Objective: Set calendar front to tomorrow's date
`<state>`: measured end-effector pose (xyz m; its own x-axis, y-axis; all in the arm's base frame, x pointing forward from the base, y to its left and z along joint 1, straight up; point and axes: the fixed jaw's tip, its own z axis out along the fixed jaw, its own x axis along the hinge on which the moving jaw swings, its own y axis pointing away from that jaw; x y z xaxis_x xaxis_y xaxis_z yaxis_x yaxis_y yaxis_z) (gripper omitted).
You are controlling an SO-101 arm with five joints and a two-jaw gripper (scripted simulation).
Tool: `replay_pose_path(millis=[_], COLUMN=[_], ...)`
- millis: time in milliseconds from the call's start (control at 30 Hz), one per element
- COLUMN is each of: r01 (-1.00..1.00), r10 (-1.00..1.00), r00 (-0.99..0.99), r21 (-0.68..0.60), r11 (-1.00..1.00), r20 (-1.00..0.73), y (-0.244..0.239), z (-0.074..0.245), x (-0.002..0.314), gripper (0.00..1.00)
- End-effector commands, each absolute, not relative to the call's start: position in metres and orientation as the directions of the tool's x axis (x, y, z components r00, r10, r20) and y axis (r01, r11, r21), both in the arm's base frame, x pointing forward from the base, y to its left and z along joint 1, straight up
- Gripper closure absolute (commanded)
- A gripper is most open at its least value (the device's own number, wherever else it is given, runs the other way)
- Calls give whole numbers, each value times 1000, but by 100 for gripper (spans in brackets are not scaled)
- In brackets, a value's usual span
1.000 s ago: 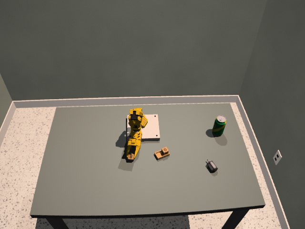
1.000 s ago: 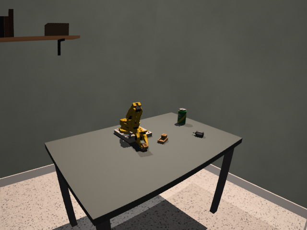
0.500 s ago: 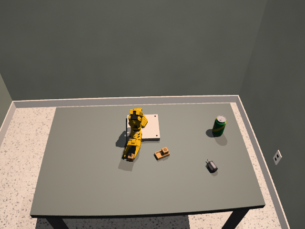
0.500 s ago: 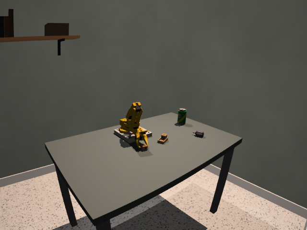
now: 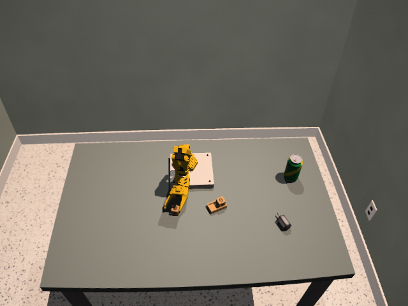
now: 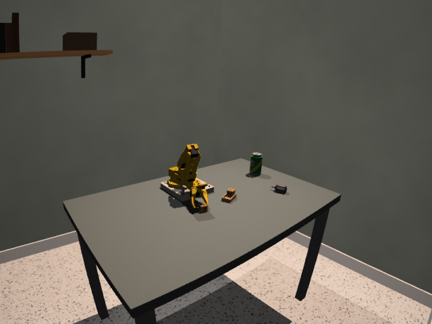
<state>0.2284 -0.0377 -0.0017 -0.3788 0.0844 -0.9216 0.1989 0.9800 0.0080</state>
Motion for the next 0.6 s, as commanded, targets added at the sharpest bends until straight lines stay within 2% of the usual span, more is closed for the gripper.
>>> replay_pose_path(millis=[0, 100, 333, 400, 433, 567], r01=[220, 255, 364, 364, 394, 406], r10=[122, 221, 552, 552, 657, 680], r00=[-367, -346, -252, -252, -203, -200], r21=[41, 136, 451, 451, 554, 572], r11=[975, 957, 815, 815, 734, 712], r20=[-922, -912, -795, -795, -726, -705], y=[-39, -38, -35, -35, -34, -34], z=[-1, 1, 8, 8, 11, 10], x=[227, 224, 214, 214, 210, 209], gripper=[64, 64, 64, 64, 64, 64])
